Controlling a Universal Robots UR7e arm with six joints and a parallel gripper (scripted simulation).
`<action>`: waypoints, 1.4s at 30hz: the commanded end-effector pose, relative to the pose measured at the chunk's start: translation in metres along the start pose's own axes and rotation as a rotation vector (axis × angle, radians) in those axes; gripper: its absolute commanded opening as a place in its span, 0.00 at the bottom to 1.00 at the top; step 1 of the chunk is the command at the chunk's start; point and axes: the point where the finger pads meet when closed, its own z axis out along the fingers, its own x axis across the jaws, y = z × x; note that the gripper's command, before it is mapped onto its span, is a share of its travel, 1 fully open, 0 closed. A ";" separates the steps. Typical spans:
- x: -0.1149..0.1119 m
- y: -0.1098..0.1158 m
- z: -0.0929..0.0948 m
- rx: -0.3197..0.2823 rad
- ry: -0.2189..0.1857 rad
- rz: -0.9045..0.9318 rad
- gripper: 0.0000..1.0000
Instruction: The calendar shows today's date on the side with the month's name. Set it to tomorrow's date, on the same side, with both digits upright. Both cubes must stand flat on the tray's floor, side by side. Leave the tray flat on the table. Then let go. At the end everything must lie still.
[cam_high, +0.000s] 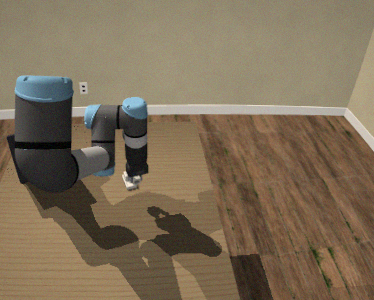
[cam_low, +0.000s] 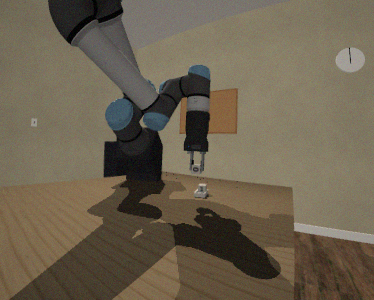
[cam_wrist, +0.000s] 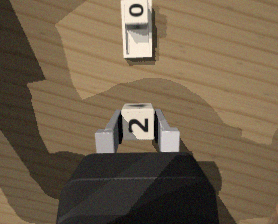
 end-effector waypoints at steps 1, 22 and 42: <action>0.001 -0.011 -0.001 0.003 0.000 -0.001 0.57; 0.000 -0.089 -0.010 0.000 0.001 -0.009 0.57; 0.000 -0.089 0.001 0.000 0.000 -0.009 0.57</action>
